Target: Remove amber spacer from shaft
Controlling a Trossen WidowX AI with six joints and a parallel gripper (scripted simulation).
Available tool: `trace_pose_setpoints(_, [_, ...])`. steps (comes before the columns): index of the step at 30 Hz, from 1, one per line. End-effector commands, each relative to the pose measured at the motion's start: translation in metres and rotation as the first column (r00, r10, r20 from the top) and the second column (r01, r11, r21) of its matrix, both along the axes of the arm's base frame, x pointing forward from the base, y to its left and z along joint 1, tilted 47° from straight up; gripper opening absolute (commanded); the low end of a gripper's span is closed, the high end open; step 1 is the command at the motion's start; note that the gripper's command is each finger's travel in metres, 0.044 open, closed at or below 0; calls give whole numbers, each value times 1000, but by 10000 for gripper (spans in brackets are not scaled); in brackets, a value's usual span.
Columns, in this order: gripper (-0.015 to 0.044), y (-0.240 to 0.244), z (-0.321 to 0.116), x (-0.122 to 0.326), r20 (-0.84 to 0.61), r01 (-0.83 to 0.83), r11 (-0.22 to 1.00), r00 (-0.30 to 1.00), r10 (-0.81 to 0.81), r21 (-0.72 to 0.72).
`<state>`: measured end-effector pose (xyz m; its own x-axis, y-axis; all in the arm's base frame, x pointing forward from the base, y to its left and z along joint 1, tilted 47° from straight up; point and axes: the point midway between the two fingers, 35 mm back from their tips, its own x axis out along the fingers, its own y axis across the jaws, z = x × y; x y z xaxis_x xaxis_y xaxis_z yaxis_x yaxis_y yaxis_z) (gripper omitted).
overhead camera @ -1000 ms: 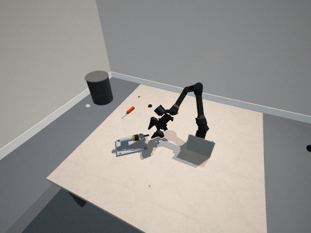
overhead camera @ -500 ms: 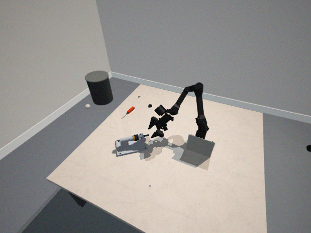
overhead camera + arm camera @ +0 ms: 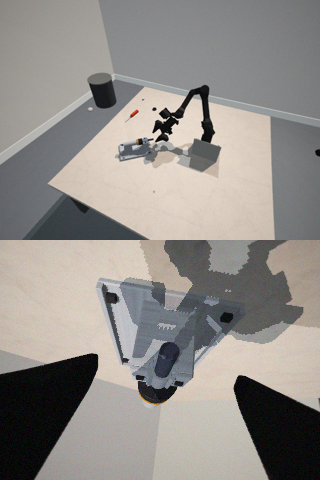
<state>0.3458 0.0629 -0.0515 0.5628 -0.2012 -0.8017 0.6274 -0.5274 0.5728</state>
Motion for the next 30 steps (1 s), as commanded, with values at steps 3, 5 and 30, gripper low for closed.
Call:
trace_pose_setpoints(3, [440, 0, -3, 4, 3, 2, 1000, 1000, -2, 7])
trace_pose_setpoints(5, [440, 0, -6, 6, 3, 2, 1000, 1000, -2, 7])
trace_pose_setpoints(30, [440, -7, -32, 25, 4, 2, 1000, 1000, -2, 7])
